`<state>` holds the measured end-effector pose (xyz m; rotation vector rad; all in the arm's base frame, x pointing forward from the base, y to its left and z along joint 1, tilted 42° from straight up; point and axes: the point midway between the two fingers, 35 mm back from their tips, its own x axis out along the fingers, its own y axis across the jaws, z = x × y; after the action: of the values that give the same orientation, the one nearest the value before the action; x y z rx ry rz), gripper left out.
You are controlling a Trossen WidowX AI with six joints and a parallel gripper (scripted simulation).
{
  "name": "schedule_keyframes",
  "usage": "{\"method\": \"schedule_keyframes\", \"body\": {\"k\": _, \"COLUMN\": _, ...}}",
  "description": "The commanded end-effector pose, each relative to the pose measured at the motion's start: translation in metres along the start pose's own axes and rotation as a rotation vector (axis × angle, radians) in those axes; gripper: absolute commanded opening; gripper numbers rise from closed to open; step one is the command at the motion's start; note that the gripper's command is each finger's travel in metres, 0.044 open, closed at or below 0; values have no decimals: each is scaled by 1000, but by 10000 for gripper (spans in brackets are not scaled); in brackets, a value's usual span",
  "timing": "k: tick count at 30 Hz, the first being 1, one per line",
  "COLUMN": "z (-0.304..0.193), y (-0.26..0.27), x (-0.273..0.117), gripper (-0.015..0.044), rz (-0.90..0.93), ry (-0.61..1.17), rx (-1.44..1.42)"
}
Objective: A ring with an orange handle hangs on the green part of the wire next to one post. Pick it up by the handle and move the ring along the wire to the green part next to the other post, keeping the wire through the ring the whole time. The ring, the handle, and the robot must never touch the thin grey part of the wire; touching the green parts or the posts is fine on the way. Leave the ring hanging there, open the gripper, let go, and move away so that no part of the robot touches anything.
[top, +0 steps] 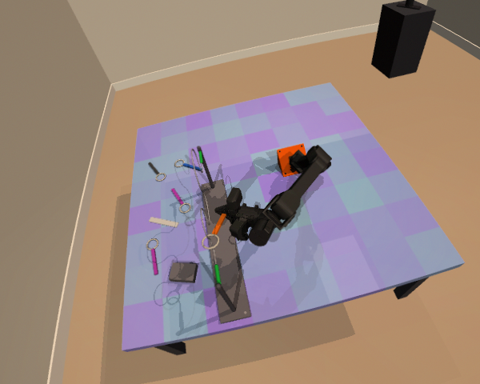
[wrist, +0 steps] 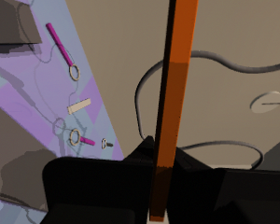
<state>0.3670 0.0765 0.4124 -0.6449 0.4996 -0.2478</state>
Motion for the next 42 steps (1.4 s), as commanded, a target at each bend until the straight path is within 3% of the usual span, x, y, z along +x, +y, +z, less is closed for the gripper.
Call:
{"method": "schedule_keyframes", "body": {"k": 1, "z": 0, "y": -15, "x": -2, "gripper": -150, "rz": -48, "ry": -3, "rx": -72}}
{"method": "schedule_keyframes", "body": {"k": 23, "z": 16, "y": -73, "x": -11, "gripper": -150, "rz": -230, "ry": -3, "rx": -403}}
{"method": "schedule_keyframes", "body": {"k": 42, "z": 21, "y": -78, "x": -13, "gripper": -150, "rz": -172, "ry": -2, "rx": -304}}
